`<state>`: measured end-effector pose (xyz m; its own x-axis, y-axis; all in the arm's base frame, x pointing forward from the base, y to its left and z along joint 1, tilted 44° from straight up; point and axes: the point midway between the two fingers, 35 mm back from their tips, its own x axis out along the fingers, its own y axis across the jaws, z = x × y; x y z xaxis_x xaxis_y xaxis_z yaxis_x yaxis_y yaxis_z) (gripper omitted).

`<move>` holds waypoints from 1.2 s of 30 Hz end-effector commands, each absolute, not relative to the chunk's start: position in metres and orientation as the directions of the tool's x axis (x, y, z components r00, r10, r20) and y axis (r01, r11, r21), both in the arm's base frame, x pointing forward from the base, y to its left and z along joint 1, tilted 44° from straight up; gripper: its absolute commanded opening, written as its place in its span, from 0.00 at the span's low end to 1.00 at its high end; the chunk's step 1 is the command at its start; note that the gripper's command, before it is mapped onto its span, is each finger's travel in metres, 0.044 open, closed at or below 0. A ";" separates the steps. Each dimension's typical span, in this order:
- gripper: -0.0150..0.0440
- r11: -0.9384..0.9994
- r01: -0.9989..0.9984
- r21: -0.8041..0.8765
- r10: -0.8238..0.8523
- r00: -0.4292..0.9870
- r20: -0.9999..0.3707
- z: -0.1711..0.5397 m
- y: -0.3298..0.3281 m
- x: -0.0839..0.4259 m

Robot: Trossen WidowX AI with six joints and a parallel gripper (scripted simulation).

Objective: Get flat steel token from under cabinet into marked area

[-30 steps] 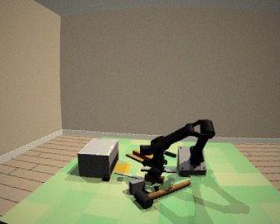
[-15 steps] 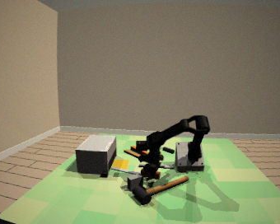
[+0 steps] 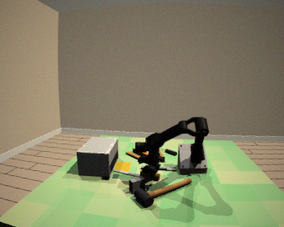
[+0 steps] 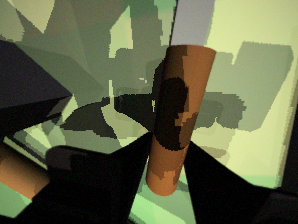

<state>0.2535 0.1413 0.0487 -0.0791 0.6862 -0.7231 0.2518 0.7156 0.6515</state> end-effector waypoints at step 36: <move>0.25 0.715 0.247 0.654 0.688 -0.077 -0.722 0.038 0.134 0.300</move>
